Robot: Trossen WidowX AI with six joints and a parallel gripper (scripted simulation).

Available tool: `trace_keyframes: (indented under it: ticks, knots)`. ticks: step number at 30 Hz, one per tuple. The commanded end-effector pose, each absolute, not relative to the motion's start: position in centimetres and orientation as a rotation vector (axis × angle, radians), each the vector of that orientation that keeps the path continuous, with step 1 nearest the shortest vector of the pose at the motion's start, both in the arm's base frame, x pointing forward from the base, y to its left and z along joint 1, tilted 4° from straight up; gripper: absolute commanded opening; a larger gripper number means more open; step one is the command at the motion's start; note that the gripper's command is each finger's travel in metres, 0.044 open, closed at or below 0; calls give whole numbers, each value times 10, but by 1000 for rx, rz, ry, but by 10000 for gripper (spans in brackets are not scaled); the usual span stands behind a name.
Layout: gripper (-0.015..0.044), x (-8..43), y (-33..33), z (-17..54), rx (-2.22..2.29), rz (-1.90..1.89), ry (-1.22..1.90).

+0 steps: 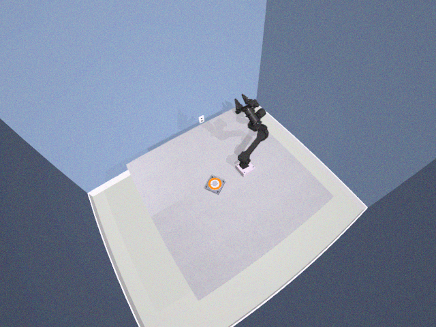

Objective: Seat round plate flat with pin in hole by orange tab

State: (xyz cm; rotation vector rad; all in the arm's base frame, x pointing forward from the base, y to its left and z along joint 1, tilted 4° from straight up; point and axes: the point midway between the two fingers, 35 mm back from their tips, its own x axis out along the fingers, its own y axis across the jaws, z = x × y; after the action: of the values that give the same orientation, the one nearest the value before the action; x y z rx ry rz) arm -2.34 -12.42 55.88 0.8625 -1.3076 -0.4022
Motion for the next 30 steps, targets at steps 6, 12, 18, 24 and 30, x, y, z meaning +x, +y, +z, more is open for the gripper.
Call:
trace_keyframes:
  ticks: [6, 12, 18, 24, 30]
  knots:
    - [242, 72, -88, 571, 599, -425, -1054]
    - [85, 177, -51, 554, 369, -390, -739]
    - [0, 277, -20, 501, 170, -332, -383]
    - [0, 371, 7, 388, -18, -238, 113]
    - [0, 405, 18, 278, -111, -155, 539]
